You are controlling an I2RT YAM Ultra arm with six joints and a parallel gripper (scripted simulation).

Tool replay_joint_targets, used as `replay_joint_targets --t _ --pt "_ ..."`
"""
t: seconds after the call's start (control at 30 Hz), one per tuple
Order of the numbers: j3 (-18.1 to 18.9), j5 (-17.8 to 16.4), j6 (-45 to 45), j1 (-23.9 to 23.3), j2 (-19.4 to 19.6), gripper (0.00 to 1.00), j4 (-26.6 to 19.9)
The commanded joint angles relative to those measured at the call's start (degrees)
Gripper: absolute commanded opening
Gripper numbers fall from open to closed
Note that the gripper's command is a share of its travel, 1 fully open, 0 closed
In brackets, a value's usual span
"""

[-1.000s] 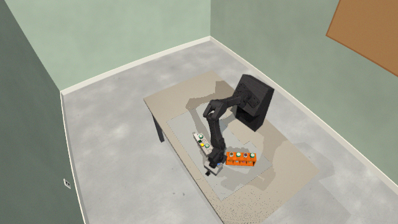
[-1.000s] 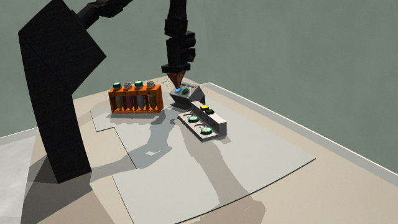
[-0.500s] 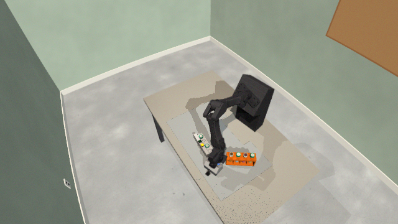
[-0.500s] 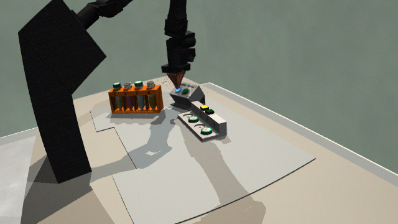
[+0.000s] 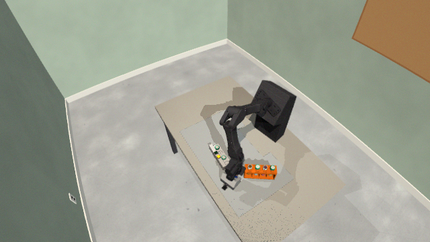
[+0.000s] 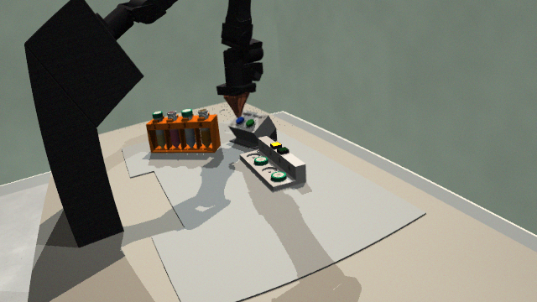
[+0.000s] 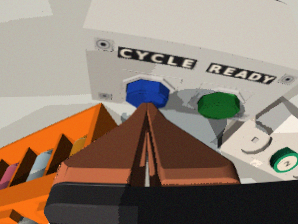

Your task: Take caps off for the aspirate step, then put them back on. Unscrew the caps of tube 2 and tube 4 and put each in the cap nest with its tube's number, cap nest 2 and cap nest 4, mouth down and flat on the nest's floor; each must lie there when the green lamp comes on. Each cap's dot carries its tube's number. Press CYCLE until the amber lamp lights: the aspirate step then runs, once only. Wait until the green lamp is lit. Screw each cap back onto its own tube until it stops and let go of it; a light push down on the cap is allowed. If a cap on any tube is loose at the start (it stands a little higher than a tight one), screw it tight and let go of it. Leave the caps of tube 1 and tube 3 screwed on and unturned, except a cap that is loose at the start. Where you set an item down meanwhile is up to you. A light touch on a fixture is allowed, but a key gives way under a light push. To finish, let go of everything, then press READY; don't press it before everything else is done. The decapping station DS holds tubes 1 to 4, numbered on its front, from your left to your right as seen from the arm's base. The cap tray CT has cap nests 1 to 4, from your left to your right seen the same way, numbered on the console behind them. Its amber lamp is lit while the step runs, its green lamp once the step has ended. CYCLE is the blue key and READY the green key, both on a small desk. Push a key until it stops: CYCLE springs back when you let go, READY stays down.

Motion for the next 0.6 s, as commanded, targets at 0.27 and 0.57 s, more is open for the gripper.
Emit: replay_joint_targets --t 0.27,0.57 --pt "-1.4 1.0 0.6 1.3 -4.5 0.00 -2.4" --pt "-5.0 -4.9 20.6 -5.7 -6.7 1.00 -0.1"
